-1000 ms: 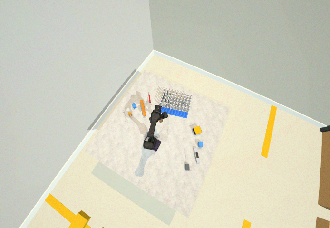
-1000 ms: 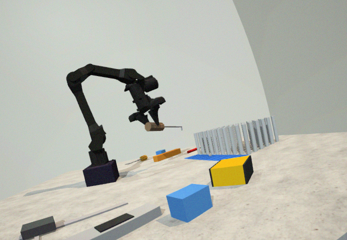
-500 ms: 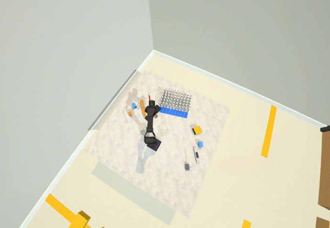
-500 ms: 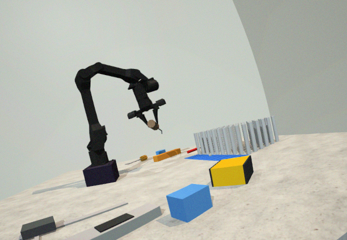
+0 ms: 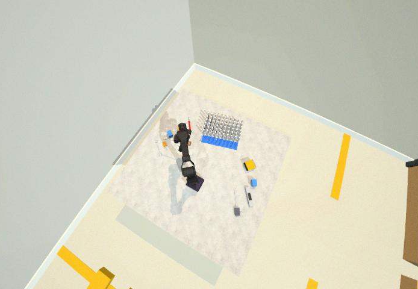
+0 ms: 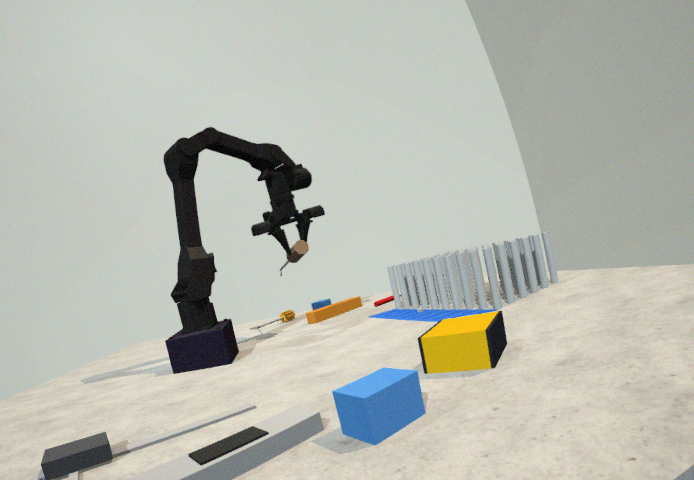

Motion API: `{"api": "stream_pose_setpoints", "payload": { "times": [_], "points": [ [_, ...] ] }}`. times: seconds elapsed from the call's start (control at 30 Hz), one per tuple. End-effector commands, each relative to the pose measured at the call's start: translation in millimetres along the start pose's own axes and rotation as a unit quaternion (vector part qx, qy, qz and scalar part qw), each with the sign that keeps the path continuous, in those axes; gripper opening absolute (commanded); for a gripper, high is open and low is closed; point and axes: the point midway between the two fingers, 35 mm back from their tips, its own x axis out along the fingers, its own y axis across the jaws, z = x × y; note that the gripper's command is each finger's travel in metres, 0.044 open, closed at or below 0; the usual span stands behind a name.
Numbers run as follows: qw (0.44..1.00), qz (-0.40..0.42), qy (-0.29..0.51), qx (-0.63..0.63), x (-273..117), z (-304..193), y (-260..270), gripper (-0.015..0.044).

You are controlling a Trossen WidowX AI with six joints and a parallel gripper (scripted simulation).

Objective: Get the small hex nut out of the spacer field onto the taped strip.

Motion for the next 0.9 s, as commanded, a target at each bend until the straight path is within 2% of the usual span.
{"api": "stream_pose_setpoints", "payload": {
  "times": [0.0,0.43,0.87],
  "points": [
    [0.997,0.010,-0.014,-0.074,-0.2,24.9,0.4,0.0000],
    [0.955,0.046,-0.060,-0.287,2.7,97.2,17.8,0.0000],
    [0.865,0.076,-0.111,-0.484,6.2,166.3,52.7,0.0000]
  ]
}}
